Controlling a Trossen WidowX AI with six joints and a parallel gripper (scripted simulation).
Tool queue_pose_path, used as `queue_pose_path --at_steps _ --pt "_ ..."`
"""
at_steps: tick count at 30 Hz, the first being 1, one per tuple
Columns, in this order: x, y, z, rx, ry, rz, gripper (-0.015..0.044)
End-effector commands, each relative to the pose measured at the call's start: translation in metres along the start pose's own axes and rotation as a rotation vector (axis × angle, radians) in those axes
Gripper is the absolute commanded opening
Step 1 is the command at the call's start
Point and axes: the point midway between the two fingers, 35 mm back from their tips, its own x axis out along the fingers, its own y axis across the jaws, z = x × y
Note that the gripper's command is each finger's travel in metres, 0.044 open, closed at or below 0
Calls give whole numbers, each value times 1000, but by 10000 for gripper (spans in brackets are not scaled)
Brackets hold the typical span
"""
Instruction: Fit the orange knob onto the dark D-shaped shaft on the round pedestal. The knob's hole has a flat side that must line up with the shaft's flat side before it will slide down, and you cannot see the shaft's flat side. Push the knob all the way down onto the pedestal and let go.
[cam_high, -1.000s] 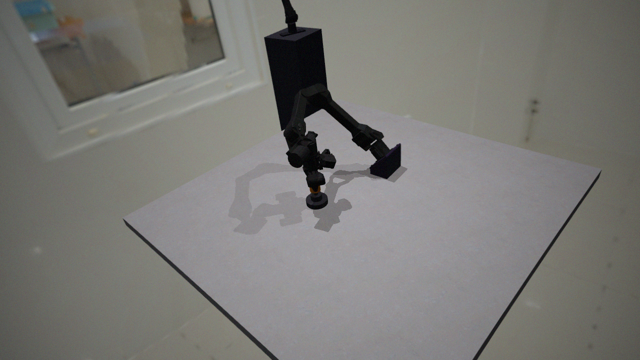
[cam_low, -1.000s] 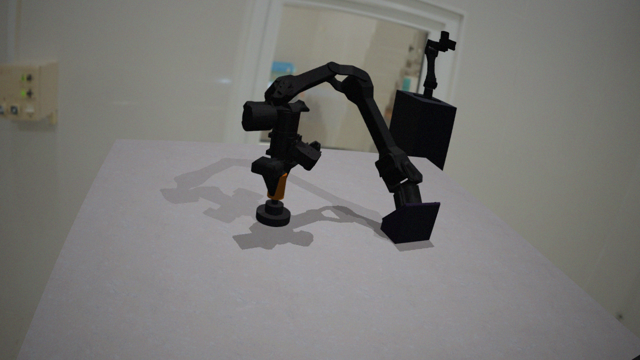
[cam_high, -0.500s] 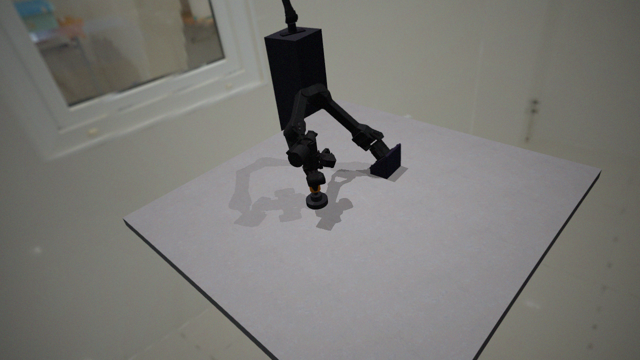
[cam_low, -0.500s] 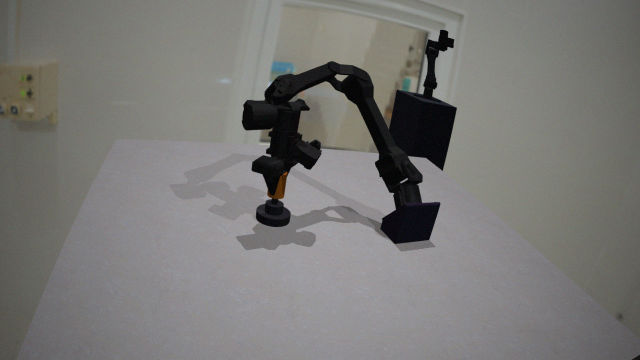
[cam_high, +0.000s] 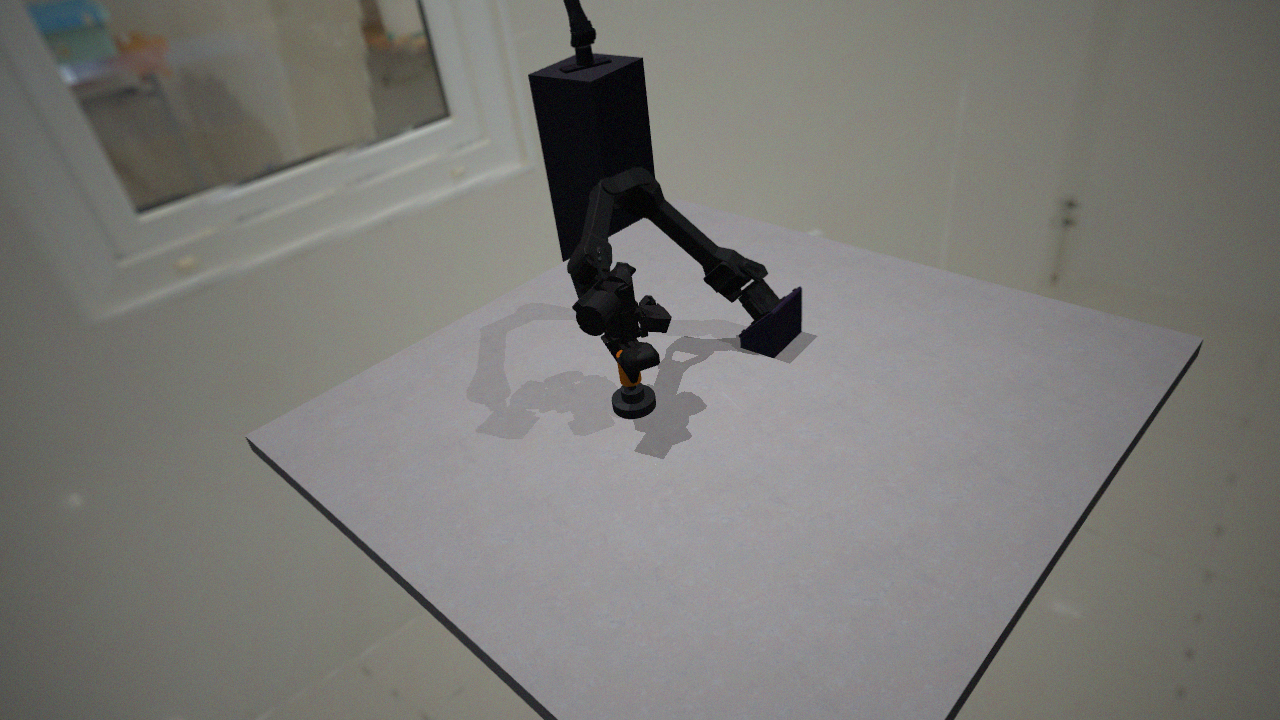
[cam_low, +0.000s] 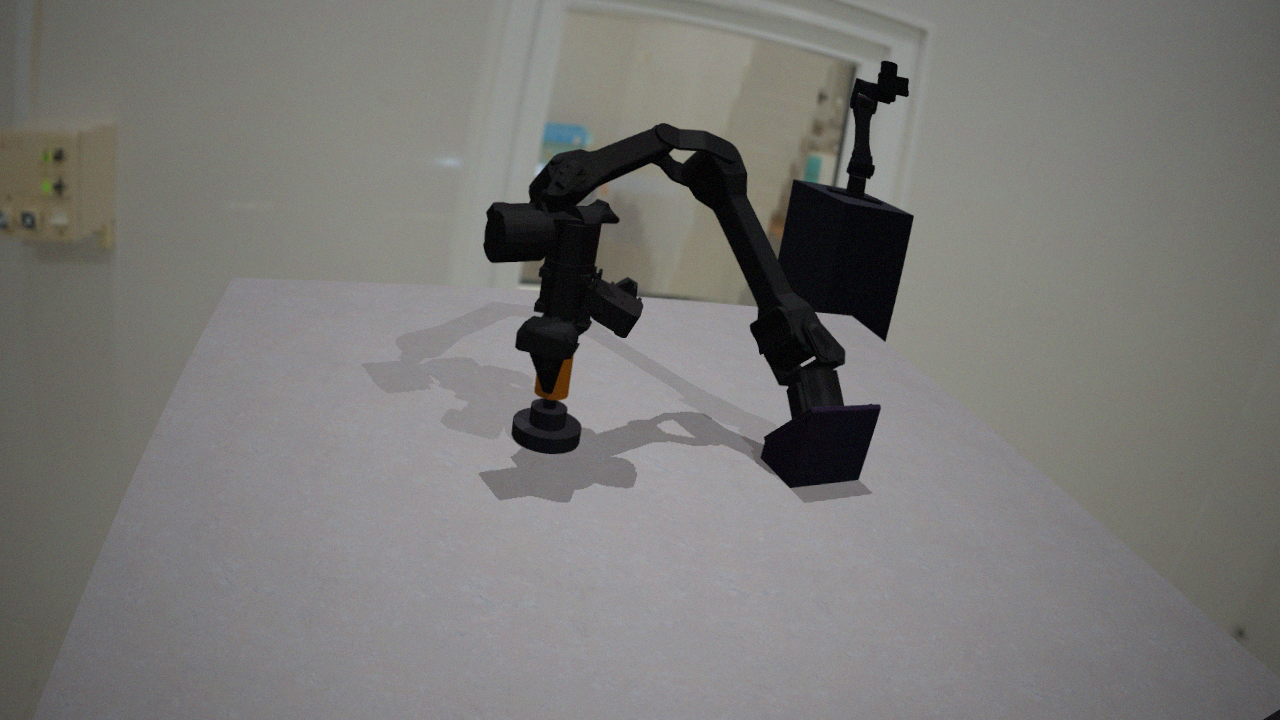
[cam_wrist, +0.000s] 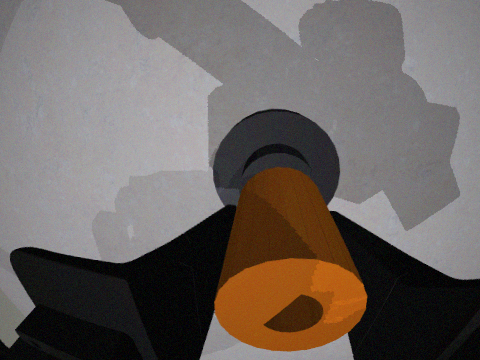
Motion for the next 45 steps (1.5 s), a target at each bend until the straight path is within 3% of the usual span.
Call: queue_pose_path --at_steps 1,35,45 --pt "1 0 -1 -14 3 1 0" --pt "17 0 0 -1 1 -1 0" --pt "17 0 0 -1 1 -1 263"
